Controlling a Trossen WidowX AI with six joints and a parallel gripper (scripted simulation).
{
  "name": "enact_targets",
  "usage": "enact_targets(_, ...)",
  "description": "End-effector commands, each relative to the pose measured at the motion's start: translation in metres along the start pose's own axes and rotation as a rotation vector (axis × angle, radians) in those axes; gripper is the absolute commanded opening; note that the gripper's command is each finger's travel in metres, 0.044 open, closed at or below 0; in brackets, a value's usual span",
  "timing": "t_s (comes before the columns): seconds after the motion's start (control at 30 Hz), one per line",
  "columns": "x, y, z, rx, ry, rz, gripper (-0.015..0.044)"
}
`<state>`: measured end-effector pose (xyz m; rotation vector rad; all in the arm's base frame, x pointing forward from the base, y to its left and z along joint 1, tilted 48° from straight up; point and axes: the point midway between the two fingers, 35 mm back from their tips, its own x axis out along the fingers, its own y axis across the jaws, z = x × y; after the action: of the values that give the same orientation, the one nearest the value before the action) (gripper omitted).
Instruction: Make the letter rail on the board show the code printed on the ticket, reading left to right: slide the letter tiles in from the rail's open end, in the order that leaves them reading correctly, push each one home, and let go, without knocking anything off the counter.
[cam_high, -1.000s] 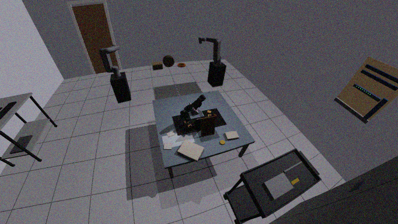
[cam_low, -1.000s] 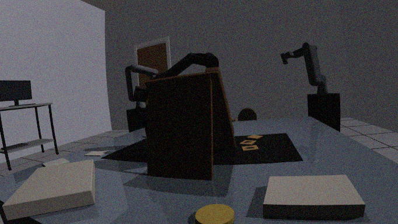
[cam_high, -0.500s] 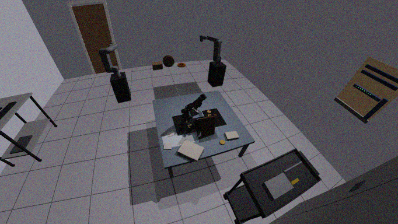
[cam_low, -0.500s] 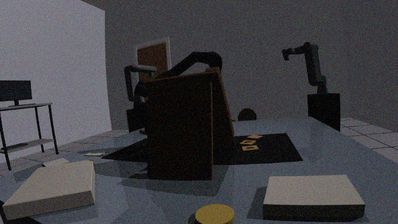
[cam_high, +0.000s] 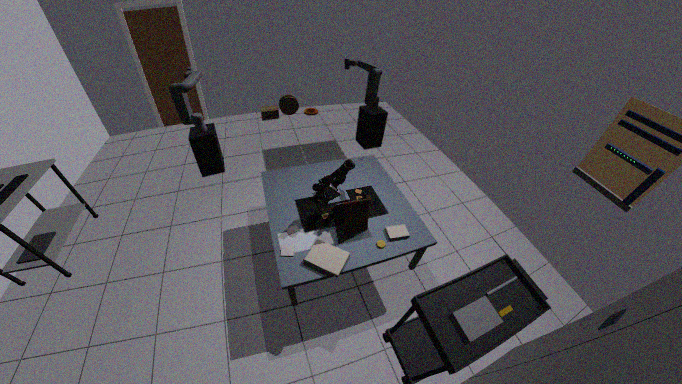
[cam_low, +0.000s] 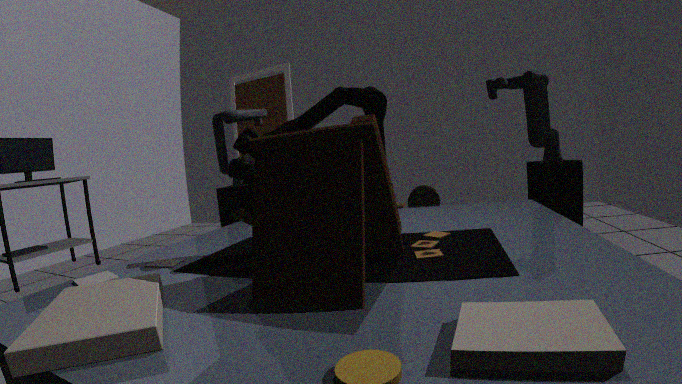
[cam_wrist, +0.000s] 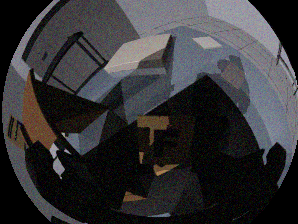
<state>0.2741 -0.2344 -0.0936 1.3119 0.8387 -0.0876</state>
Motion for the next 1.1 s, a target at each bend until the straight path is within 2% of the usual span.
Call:
enact_targets(0.0, -0.004, 0.008, 0.005, -0.125, -0.035, 0.037, 0.0)
enact_targets(0.47, -0.019, 0.035, 0.018, -0.549, -0.167, 0.132, 0.0)
enact_targets(1.07, -0.019, 0.039, 0.016, -0.554, -0.169, 0.133, 0.0)
